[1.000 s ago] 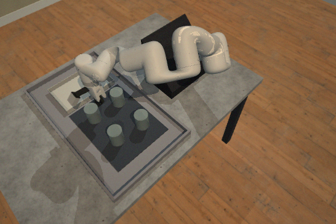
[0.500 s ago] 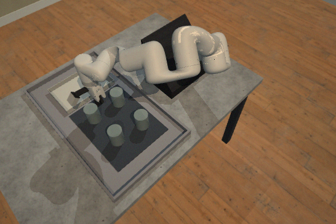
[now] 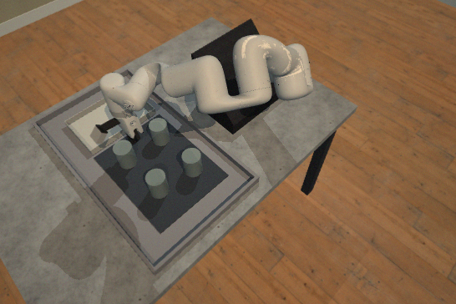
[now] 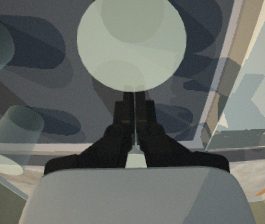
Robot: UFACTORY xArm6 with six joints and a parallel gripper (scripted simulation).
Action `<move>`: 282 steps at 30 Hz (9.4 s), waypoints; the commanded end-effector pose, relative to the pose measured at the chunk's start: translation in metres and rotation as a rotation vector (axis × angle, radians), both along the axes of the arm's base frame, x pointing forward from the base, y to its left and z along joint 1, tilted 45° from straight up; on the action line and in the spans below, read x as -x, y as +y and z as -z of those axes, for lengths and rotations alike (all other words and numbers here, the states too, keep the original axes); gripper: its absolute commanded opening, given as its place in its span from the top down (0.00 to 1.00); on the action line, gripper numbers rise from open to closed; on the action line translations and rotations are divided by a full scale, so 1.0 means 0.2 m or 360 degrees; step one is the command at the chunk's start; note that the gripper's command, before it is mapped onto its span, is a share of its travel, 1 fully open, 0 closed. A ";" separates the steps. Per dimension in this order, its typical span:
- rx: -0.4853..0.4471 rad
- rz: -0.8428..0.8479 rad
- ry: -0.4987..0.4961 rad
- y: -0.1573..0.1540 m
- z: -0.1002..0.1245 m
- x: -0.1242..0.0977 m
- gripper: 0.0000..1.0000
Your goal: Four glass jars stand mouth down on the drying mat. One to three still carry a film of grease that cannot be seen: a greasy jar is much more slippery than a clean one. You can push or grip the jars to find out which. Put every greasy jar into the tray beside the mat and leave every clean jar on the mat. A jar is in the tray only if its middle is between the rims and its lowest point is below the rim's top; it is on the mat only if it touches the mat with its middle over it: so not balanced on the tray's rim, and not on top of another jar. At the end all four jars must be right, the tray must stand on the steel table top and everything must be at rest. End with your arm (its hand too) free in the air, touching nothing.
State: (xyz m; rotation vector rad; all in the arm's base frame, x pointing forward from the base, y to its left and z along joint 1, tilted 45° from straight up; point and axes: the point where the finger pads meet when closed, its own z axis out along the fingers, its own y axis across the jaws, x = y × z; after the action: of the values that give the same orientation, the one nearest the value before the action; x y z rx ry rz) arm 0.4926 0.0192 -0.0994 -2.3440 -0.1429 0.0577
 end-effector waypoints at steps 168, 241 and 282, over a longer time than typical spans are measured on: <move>0.0002 0.0003 -0.0006 0.63 -0.62 0.20 1.00; 0.0002 0.0003 -0.0006 0.63 -0.62 0.15 1.00; 0.0002 0.0003 -0.0006 0.63 -0.62 0.13 1.00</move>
State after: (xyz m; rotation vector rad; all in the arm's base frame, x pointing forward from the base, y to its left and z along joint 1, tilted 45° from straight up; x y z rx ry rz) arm 0.4650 0.1469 0.0228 -2.3450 -0.1429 0.0573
